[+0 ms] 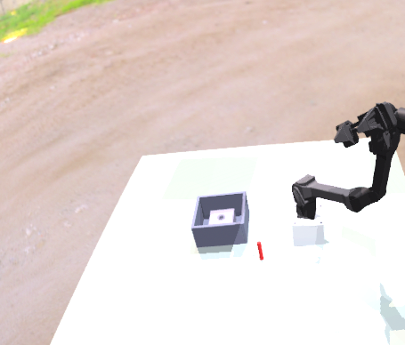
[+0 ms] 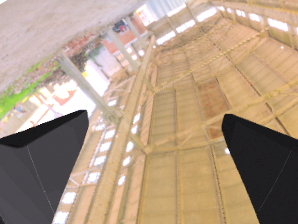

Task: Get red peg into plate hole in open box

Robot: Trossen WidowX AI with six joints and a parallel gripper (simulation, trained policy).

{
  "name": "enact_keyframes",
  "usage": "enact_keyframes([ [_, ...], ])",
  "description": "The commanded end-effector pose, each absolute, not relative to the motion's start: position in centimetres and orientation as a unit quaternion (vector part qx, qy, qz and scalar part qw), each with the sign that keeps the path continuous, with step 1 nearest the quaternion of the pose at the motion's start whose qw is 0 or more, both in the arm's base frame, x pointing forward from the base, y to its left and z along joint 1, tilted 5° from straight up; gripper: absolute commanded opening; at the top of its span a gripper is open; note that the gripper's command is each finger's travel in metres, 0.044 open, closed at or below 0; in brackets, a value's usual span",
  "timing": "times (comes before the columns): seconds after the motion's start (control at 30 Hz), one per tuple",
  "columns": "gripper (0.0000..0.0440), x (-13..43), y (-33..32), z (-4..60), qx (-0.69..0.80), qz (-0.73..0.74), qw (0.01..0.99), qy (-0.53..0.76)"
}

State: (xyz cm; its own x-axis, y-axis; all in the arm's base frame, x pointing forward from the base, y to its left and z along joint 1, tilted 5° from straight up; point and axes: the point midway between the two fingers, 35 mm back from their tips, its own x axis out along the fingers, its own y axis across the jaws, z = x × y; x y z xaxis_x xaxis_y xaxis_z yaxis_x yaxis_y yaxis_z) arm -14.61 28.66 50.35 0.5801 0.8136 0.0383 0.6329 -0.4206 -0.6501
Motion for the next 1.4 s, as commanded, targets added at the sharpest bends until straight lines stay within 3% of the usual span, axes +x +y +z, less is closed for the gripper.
enact_keyframes([
  [0.0,0.0415,-14.2,28.2,50.8,-0.824,0.142,0.333,-0.436],
  [0.1,0.044,-13.2,27.2,51.8,-0.804,0.147,0.38,-0.433],
  [0.77,0.044,-4.6,19.4,55.9,-0.626,0.176,0.668,-0.362],
  [1.37,0.044,4.6,12.0,54.9,-0.42,0.183,0.859,-0.228],
])
